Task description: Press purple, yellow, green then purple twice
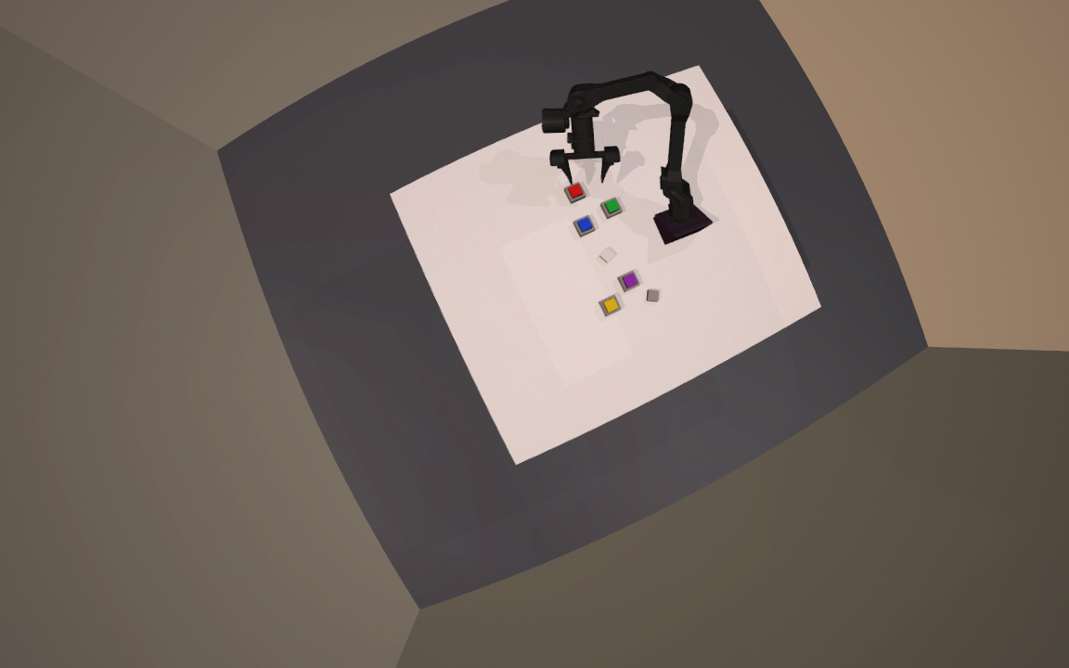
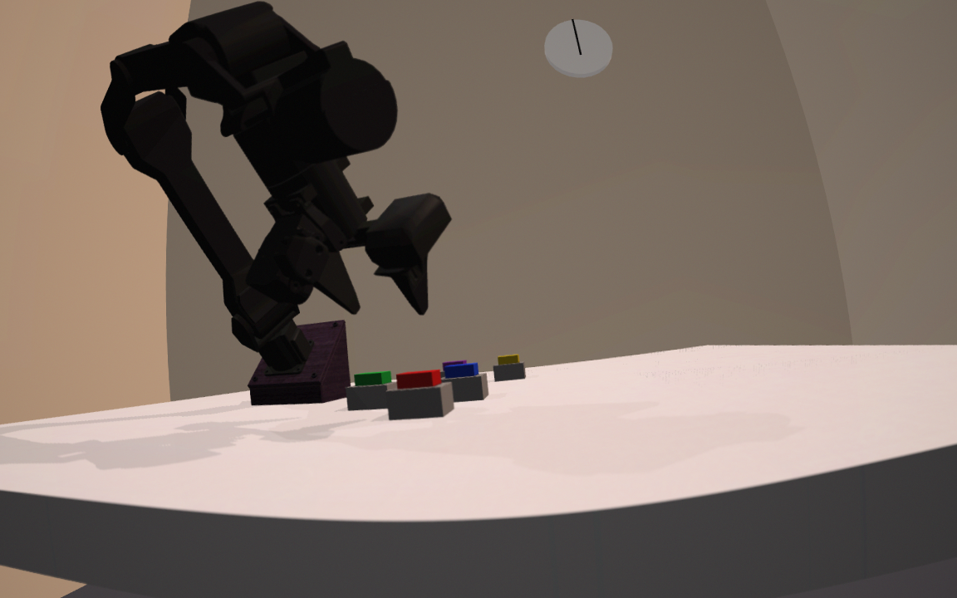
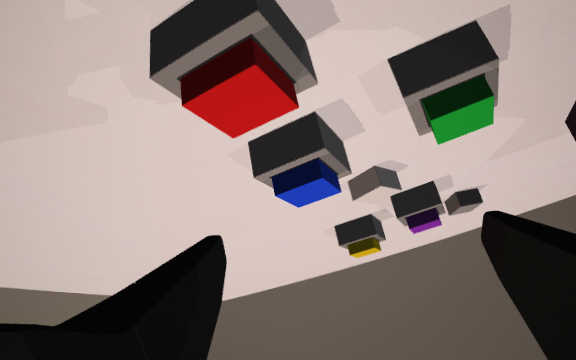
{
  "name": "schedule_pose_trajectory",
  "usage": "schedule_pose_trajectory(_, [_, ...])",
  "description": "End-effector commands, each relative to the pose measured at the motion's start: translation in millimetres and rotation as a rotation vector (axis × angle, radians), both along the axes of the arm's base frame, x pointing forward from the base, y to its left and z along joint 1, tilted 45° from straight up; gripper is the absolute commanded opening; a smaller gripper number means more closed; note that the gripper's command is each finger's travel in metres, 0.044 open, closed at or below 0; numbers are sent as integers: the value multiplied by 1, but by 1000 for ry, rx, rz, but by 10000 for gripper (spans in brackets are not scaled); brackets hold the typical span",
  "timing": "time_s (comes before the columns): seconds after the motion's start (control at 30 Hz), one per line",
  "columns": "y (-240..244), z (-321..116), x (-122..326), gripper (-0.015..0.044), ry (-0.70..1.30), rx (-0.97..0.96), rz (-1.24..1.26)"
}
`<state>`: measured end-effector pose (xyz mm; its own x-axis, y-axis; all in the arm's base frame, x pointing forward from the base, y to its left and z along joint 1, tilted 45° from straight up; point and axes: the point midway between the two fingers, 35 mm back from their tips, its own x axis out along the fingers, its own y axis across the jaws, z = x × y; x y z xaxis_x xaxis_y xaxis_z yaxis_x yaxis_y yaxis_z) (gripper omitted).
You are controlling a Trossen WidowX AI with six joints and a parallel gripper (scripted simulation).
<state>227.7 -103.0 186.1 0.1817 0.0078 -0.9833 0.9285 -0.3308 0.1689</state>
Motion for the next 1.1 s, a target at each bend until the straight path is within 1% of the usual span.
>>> schedule_pose_trajectory(0.0, [36, -32, 26, 400, 152, -50, 290])
schedule_pose_trajectory(0.2, [95, -78, 45, 400, 352, -153, 694])
schedule_pose_trajectory(0.37, [148, -115, 45, 400, 510, -274, 1038])
schedule_pose_trajectory(0.53, [200, -151, 31, 400, 659, -430, 1382])
schedule_pose_trajectory(0.73, [253, -192, -1, 400, 826, -662, 1772])
schedule_pose_trajectory(0.8, [258, -196, -6, 400, 844, -692, 1816])
schedule_pose_trajectory(0.97, [258, -196, -6, 400, 844, -692, 1816])
schedule_pose_trajectory(1.07, [242, -214, -4, 321, 843, -693, 1816])
